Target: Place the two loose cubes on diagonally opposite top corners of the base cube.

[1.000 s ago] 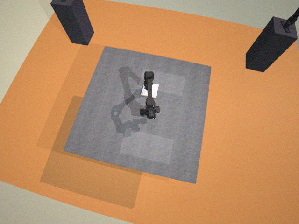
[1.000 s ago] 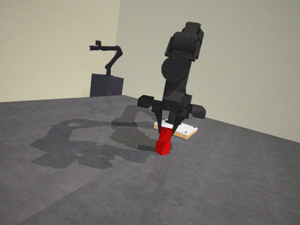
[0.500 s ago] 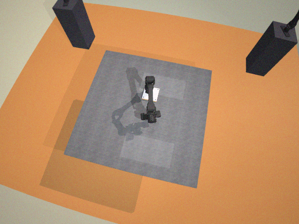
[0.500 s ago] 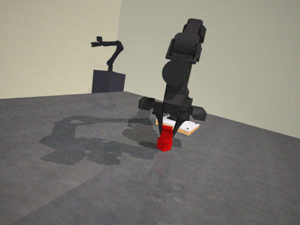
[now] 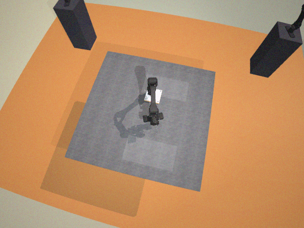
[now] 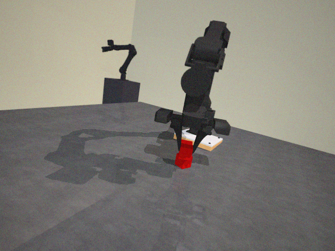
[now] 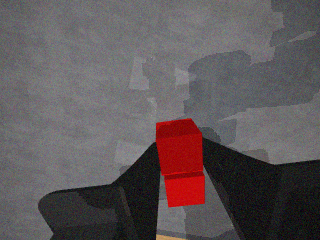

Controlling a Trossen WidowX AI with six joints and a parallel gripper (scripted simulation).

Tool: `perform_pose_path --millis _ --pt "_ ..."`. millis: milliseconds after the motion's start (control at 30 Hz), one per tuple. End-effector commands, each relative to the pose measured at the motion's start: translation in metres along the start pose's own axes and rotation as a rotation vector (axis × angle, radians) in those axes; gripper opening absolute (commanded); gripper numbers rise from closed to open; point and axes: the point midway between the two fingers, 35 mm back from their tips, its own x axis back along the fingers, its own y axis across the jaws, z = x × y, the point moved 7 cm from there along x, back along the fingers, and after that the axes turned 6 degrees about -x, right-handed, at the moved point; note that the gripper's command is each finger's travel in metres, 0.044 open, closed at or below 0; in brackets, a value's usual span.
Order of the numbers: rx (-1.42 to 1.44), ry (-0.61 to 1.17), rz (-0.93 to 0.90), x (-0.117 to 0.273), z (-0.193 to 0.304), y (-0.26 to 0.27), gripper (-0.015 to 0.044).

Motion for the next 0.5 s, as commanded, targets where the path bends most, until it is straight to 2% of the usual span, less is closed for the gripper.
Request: perform_pose_path --millis 0,33,467 --pt "0.005 0.0 0.002 0.0 0.0 0.0 0.0184" --pt "0.005 0.0 0.002 0.0 0.0 0.0 0.0205" --pt "0.0 0.0 0.0 0.014 0.0 0.0 0.0205"
